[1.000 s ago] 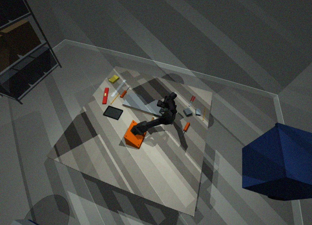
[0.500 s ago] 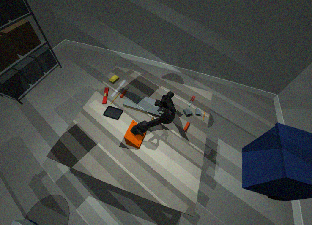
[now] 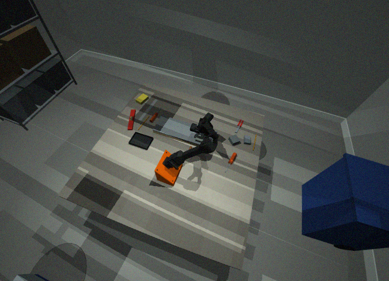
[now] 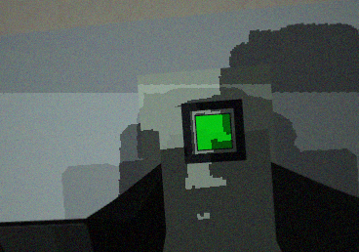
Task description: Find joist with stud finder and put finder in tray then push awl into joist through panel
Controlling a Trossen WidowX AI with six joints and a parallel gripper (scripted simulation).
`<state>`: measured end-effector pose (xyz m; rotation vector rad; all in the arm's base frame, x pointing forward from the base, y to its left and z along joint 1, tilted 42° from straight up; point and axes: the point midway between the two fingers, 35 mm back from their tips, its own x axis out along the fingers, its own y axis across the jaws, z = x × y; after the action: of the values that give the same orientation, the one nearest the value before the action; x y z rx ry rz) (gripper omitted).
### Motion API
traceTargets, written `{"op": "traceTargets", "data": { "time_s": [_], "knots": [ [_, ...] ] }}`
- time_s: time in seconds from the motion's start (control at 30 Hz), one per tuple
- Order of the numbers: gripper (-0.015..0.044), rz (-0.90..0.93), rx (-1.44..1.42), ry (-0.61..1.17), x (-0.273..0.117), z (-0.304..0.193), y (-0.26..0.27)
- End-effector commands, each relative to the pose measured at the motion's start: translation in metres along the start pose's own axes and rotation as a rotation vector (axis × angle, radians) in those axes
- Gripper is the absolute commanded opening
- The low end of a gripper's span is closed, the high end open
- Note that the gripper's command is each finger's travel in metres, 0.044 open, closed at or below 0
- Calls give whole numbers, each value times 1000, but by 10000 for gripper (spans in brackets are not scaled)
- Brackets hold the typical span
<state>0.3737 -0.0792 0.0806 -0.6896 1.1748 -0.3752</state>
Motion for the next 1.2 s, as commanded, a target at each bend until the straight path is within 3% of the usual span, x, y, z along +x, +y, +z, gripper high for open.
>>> {"op": "traceTargets", "data": {
  "time_s": [0.0, 1.17],
  "knots": [
    [0, 4, -5, 2, 0, -1, 11],
    [0, 7, -4, 2, 0, -1, 65]
  ]
}}
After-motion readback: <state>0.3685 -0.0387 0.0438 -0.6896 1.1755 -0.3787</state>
